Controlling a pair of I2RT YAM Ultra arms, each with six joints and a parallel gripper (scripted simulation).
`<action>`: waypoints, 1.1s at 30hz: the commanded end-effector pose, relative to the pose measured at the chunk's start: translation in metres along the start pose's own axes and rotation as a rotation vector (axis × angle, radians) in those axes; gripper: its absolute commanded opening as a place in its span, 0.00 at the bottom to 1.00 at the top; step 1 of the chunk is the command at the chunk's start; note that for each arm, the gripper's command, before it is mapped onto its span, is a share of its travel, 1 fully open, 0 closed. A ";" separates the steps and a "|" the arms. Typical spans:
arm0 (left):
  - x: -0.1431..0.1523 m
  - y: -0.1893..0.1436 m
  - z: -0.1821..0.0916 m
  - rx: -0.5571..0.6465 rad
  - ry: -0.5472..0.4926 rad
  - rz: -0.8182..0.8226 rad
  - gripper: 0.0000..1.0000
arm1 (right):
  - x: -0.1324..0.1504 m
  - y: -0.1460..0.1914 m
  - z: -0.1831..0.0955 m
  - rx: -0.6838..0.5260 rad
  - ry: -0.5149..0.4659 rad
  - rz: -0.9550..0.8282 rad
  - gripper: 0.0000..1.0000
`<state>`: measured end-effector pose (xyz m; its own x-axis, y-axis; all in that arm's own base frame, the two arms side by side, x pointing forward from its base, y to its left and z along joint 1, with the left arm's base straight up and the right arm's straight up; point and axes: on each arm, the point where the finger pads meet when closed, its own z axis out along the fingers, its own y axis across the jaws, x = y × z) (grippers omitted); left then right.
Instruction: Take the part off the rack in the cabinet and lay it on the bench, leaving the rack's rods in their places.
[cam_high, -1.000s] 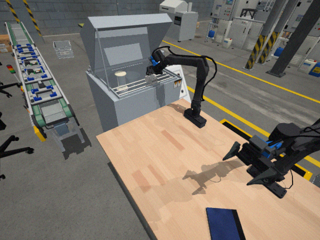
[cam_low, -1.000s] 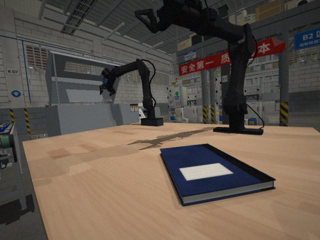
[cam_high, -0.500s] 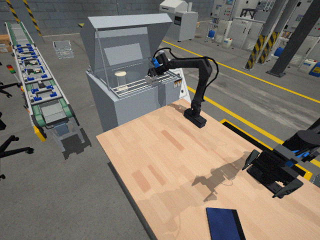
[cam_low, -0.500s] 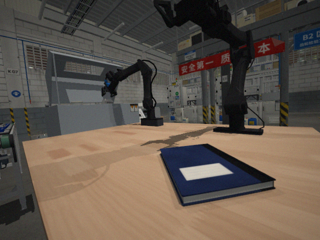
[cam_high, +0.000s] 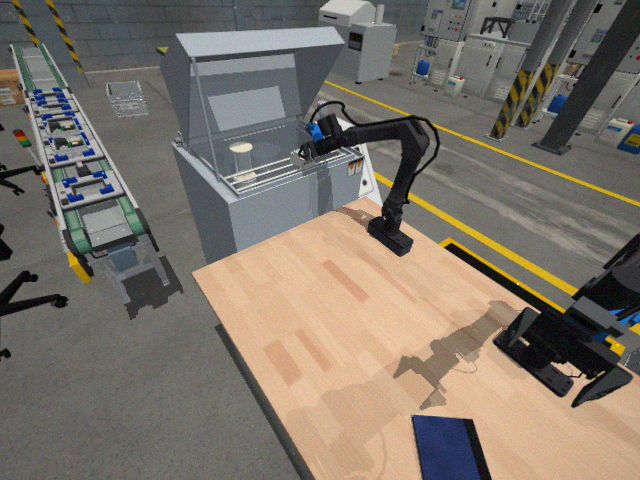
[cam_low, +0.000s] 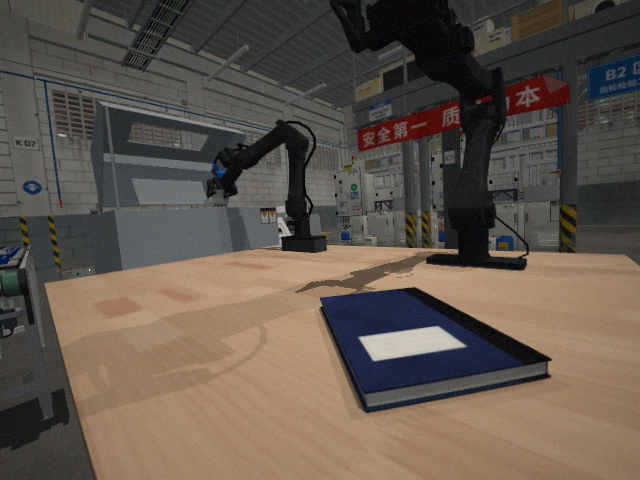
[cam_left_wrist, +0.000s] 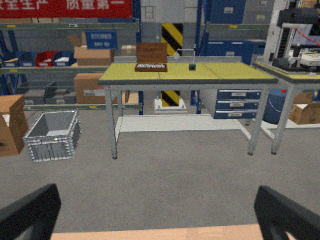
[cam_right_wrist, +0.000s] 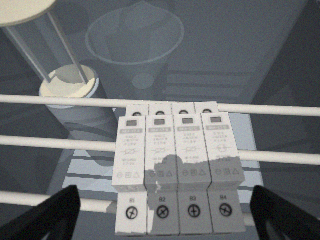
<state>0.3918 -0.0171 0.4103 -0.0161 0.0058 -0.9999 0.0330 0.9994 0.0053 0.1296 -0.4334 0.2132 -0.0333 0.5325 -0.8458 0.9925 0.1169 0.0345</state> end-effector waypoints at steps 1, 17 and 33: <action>-0.013 0.005 -0.012 0.000 -0.047 -0.011 1.00 | -0.015 -0.006 -0.009 -0.012 -0.073 -0.008 0.92; -0.008 0.013 -0.022 -0.014 -0.048 -0.004 1.00 | 0.003 -0.014 -0.009 -0.008 -0.077 -0.028 0.92; -0.009 0.023 -0.010 -0.052 -0.044 -0.001 1.00 | 0.022 -0.007 0.003 0.000 -0.008 -0.058 0.92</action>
<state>0.3794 0.0003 0.4092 0.0043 -0.0003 -1.0000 0.0037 1.0000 -0.0002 0.1204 -0.4273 0.2047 -0.0672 0.4899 -0.8692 0.9897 0.1434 0.0044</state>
